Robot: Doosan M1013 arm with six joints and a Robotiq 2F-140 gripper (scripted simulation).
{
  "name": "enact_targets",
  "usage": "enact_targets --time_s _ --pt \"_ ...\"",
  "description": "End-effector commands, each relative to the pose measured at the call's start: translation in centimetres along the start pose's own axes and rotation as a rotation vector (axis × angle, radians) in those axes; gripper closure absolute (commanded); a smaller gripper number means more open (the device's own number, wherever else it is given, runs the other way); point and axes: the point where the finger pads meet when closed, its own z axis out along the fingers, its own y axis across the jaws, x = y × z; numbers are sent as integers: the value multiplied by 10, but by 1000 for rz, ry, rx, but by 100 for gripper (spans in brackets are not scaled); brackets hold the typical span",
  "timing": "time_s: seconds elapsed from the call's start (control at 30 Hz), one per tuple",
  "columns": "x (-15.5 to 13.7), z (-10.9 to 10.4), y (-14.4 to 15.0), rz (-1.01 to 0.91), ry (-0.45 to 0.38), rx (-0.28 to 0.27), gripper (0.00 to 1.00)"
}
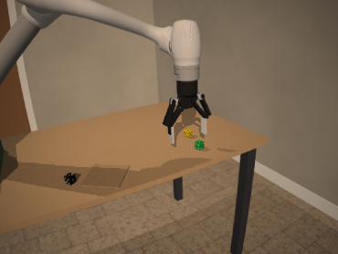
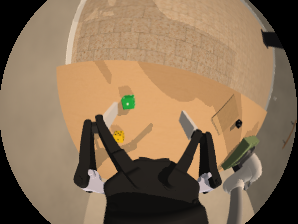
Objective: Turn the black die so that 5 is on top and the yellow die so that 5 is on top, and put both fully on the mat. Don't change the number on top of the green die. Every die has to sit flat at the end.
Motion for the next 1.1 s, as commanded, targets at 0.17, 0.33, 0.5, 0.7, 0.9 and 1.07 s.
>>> enact_targets --time_s 0.17,0.33,0.5,0.7,0.9,1.07 --pt "2 -2 55 2 3 6 0" --pt "0 -2 85 2 3 6 0" --pt "-2 -1 118 2 3 6 0" --pt "-6 -1 173 2 3 6 0" --pt "-9 -1 221 2 3 6 0" --pt "-11 -1 259 2 3 6 0"
